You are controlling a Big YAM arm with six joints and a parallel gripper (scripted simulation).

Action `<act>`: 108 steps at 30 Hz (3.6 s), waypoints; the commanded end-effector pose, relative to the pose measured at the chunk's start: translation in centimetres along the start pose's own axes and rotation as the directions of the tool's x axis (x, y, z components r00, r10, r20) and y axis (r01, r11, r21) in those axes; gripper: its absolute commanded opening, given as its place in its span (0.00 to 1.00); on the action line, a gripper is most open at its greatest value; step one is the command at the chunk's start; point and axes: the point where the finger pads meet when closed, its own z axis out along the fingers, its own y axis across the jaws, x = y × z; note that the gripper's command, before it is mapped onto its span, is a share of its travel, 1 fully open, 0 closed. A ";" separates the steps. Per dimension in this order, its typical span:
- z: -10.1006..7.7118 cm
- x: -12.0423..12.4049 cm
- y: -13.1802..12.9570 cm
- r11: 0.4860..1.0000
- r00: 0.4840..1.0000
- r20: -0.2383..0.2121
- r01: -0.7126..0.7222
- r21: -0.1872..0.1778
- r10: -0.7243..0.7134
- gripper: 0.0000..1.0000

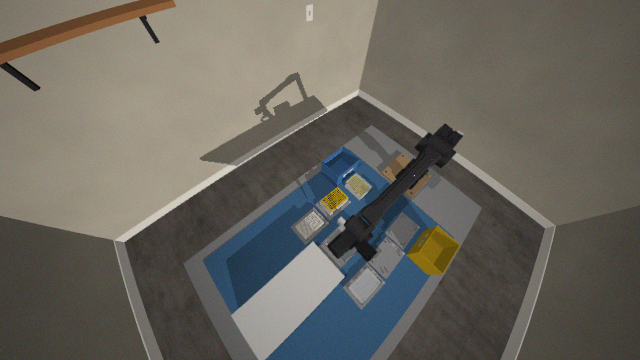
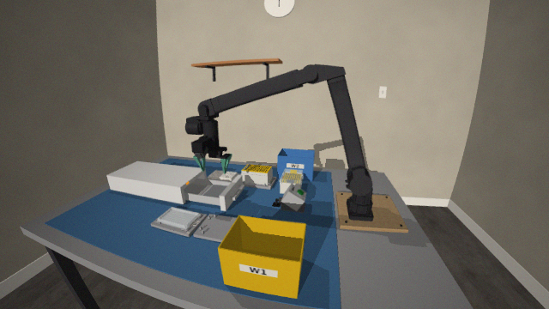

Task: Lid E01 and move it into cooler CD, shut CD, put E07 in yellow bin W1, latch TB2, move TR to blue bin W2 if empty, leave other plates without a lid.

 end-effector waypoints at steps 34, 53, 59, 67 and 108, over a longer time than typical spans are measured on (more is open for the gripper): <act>-4.7 0.1 -1.1 0.999 1.000 -0.001 0.003 0.047 -0.003 1.00; -4.7 0.1 -1.1 0.999 1.000 -0.001 0.003 0.047 -0.003 1.00; -4.7 0.1 -1.1 0.999 1.000 -0.001 0.003 0.047 -0.003 1.00; -4.4 -0.2 1.4 0.999 1.000 -0.003 0.013 0.051 -0.013 0.00; -1.3 0.2 13.4 1.000 1.000 -0.002 0.010 0.022 -0.010 0.00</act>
